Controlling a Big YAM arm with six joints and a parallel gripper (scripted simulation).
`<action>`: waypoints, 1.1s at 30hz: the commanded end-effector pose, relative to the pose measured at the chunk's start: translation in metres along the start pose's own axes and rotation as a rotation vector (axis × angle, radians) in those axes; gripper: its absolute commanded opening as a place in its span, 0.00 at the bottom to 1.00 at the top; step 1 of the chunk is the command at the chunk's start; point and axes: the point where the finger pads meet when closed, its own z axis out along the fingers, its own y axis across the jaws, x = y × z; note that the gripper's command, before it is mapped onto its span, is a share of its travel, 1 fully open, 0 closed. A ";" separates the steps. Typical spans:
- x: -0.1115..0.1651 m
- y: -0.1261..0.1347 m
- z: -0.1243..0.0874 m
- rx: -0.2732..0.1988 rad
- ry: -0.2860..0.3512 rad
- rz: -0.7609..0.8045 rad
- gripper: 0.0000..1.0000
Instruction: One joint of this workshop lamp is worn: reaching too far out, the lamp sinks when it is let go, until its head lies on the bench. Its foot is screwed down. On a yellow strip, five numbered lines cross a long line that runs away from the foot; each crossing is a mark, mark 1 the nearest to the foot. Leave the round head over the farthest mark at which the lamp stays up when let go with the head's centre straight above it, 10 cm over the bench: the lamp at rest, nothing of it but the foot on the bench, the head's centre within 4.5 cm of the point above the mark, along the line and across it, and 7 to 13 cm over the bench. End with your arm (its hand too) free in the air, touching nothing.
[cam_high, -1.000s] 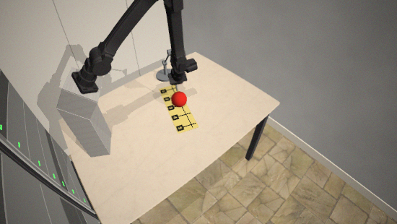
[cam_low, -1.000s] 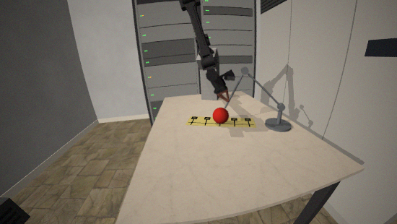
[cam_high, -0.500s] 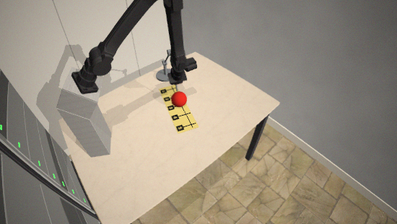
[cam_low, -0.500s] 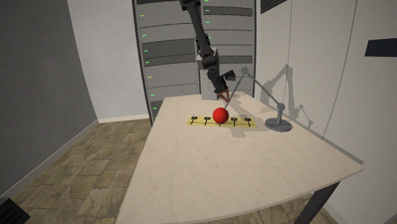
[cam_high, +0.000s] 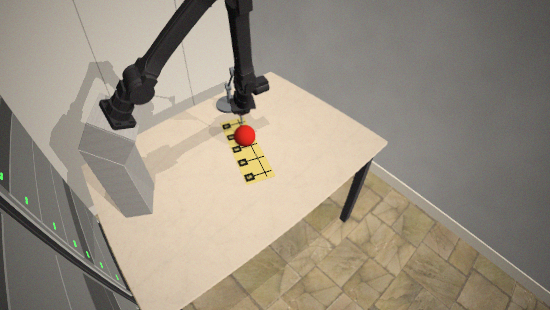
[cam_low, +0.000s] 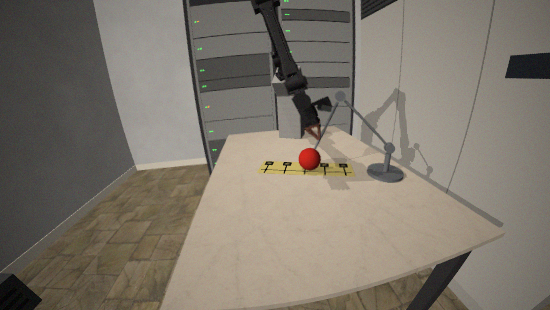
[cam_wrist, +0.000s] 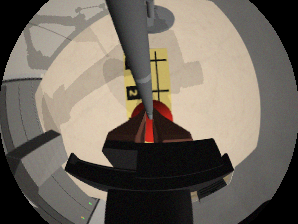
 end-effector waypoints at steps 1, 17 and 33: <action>-0.081 -0.007 -0.010 0.009 -0.118 -0.047 0.00; -0.112 -0.008 -0.013 0.000 -0.170 -0.066 0.00; -0.119 -0.023 -0.021 0.011 -0.217 -0.086 0.00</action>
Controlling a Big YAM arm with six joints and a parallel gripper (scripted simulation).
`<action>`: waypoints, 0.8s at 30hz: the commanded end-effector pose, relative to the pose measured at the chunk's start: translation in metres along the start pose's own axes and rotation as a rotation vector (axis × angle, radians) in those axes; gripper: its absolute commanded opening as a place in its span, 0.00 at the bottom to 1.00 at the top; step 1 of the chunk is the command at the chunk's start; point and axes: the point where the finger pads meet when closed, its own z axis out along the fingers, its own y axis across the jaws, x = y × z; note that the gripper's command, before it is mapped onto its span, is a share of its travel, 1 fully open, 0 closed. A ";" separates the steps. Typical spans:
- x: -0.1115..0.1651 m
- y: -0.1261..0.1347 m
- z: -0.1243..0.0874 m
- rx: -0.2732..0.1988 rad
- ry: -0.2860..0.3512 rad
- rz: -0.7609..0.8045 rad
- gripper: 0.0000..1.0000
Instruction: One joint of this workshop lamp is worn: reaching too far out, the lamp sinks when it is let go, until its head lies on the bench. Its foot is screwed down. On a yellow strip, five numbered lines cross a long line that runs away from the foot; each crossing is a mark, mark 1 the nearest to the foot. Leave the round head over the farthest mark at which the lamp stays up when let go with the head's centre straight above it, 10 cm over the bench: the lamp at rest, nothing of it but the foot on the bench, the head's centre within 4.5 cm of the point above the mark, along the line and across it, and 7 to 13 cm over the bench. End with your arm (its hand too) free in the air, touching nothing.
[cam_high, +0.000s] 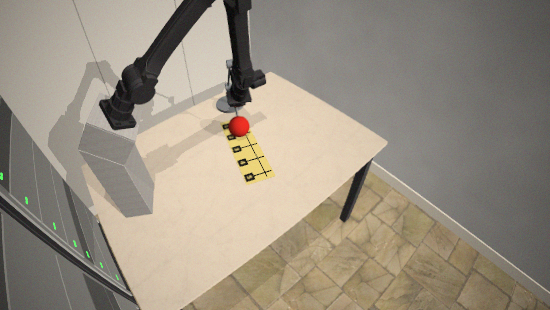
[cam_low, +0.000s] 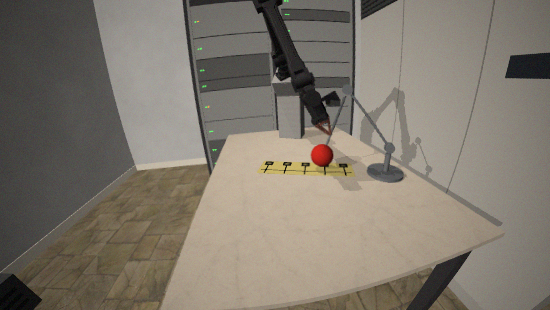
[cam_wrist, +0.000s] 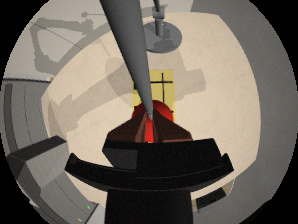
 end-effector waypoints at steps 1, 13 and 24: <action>-0.072 -0.036 -0.018 0.063 -0.122 -0.076 0.00; -0.067 -0.035 -0.018 0.063 -0.122 -0.076 0.00; -0.069 -0.041 -0.025 0.056 -0.110 -0.068 0.00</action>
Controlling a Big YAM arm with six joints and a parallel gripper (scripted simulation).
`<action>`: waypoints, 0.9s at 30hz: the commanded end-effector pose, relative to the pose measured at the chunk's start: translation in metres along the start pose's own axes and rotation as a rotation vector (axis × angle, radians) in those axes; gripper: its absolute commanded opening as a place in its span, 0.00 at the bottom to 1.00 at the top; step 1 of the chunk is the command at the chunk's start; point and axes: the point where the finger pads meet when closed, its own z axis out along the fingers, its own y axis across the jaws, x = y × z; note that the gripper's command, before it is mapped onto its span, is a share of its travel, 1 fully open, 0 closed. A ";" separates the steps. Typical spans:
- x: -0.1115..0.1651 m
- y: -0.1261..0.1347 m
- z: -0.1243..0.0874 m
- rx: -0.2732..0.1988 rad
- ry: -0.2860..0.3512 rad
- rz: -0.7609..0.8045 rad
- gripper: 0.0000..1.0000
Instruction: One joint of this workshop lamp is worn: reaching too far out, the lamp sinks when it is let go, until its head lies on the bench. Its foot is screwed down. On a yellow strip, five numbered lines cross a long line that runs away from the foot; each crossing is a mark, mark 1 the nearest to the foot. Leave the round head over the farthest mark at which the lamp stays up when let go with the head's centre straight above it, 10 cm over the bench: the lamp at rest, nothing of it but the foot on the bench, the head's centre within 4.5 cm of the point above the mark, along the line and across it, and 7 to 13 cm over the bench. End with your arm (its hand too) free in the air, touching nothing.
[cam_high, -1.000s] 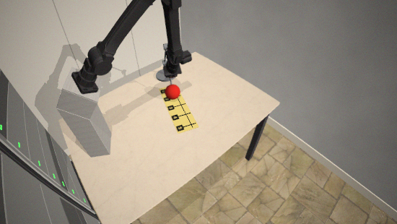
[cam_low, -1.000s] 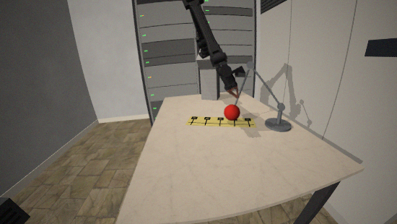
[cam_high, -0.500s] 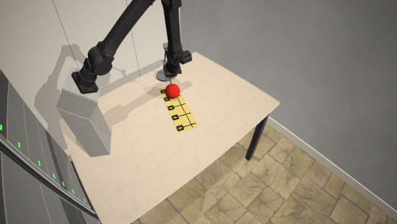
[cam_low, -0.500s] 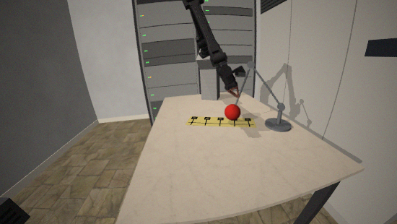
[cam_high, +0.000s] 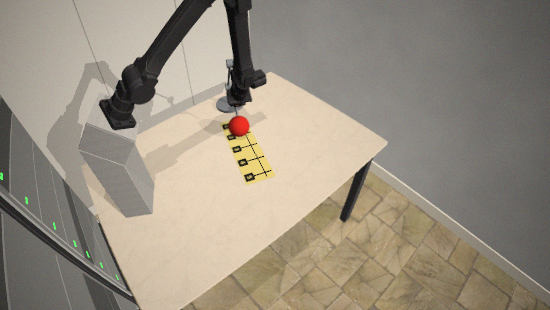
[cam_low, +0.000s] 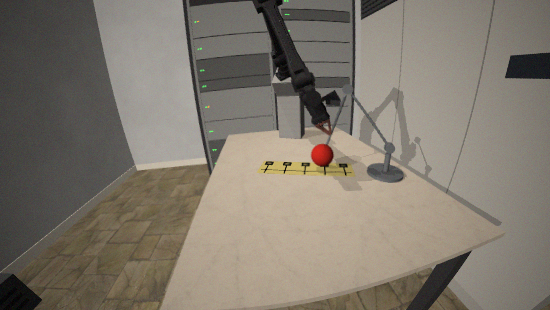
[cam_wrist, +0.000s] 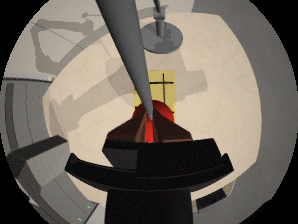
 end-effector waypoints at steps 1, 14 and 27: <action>-0.068 -0.040 -0.025 0.068 -0.103 -0.069 0.00; -0.065 -0.043 -0.031 0.038 -0.072 -0.050 0.00; -0.064 -0.045 -0.034 0.004 -0.040 -0.037 0.00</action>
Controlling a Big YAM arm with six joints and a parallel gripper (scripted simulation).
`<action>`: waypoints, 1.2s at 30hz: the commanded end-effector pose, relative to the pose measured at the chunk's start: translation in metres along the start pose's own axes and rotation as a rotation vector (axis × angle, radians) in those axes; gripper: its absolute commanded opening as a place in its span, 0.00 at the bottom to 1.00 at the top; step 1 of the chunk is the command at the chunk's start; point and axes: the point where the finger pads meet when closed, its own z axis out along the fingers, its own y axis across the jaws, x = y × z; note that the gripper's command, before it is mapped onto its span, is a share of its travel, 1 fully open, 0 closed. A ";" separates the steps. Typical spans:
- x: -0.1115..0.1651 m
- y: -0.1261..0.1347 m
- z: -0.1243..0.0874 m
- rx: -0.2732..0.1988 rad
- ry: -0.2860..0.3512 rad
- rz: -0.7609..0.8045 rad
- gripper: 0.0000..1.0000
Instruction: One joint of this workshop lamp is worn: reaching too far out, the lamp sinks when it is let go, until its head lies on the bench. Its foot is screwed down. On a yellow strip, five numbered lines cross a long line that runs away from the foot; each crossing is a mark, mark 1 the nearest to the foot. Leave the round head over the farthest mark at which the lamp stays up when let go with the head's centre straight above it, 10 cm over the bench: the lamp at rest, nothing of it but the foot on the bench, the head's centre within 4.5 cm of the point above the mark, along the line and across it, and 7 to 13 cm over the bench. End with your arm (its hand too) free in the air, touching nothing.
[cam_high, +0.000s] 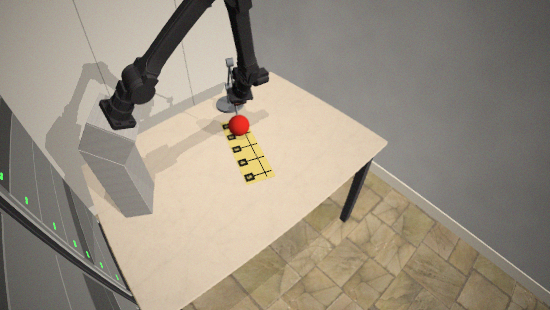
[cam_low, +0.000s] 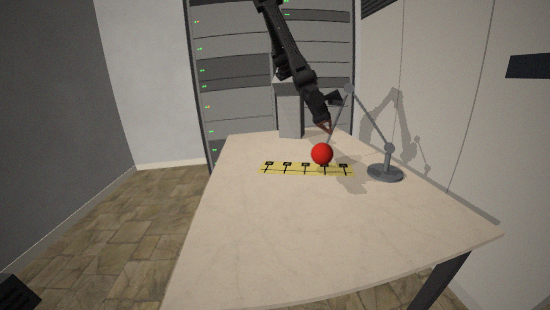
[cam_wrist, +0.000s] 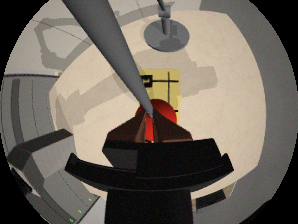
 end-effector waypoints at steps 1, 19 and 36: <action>-0.059 -0.042 -0.036 0.086 -0.085 -0.047 0.00; -0.062 -0.044 -0.038 0.054 -0.063 -0.041 0.00; -0.063 -0.047 -0.037 0.050 -0.063 -0.042 0.00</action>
